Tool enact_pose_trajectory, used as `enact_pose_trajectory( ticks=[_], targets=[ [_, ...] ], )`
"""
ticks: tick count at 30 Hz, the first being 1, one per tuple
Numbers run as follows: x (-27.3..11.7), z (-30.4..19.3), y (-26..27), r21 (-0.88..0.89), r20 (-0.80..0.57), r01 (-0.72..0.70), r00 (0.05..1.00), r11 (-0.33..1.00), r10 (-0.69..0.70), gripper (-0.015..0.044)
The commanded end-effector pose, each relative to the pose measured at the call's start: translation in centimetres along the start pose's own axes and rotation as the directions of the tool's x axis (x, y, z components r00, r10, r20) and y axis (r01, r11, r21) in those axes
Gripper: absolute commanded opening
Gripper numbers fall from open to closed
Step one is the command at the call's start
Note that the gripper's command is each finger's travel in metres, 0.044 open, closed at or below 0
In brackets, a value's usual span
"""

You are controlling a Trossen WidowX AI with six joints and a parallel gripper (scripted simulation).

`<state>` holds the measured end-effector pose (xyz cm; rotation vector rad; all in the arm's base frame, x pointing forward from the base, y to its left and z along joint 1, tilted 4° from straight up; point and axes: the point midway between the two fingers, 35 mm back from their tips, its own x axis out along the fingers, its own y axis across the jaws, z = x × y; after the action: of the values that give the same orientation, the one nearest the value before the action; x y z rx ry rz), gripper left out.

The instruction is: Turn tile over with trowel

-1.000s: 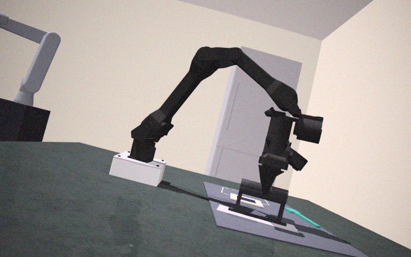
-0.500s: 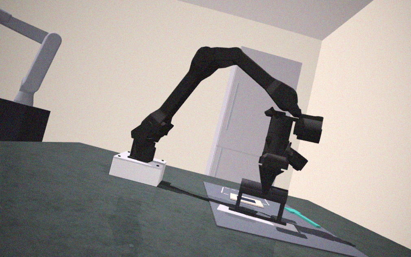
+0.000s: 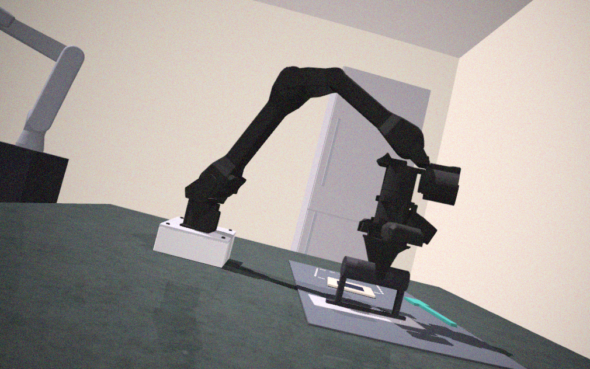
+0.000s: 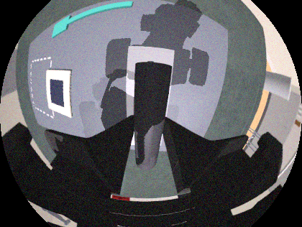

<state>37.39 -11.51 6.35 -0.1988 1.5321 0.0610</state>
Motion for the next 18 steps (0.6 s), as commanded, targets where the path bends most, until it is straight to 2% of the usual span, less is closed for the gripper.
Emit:
enact_pose_trajectory(
  ticks=[1, 9, 18],
  targets=[
    [0.03, -0.01, 0.06, -0.108, 0.000, -0.002, 1.000, 0.994, 0.002, 0.0130],
    [0.04, -0.01, 0.06, -0.342, 0.000, -0.002, 1.000, 0.940, 0.002, 0.0130],
    [0.04, -0.01, 0.06, -0.578, 0.000, -0.002, 1.000, 0.816, 0.002, 0.0130]
  ],
)
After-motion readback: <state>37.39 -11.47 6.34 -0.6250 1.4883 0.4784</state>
